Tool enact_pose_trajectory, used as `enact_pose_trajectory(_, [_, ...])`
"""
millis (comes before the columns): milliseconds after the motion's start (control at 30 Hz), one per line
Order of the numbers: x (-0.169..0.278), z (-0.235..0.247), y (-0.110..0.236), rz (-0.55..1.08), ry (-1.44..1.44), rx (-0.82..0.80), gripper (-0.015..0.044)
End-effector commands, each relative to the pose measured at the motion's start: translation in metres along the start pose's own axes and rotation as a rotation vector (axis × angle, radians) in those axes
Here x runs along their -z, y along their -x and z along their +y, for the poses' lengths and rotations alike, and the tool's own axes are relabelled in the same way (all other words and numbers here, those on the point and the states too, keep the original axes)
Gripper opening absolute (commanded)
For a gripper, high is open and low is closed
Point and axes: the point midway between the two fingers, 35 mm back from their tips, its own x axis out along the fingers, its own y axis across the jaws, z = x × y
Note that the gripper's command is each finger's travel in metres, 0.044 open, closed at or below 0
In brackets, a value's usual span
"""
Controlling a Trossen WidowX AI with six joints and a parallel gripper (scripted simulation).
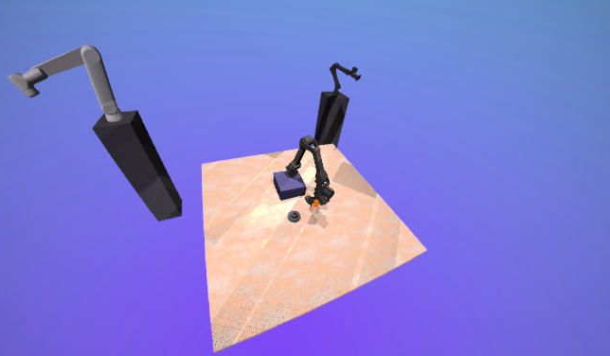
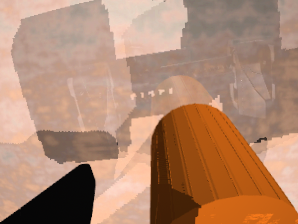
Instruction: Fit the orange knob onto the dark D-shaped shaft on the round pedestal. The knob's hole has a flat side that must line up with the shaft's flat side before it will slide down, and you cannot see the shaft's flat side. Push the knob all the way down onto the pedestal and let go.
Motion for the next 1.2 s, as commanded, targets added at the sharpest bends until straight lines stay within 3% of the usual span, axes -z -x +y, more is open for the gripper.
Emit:
enact_pose_trajectory(0, [0.003,0.000,-0.008,0.009,-0.001,-0.001,0.0440])
enact_pose_trajectory(33, [0.003,0.000,-0.008,0.009,-0.001,-0.001,0.0440])
enact_pose_trajectory(367, [0.003,0.000,-0.008,0.009,-0.001,-0.001,0.0177])
enact_pose_trajectory(600, [0.003,0.000,-0.008,0.009,-0.001,-0.001,0.0131])
enact_pose_trajectory(767, [-0.002,0.001,0.010,0.008,-0.001,-0.001,0.0000])
enact_pose_trajectory(1167, [-0.005,0.001,0.104,0.008,-0.001,-0.001,0.0000])
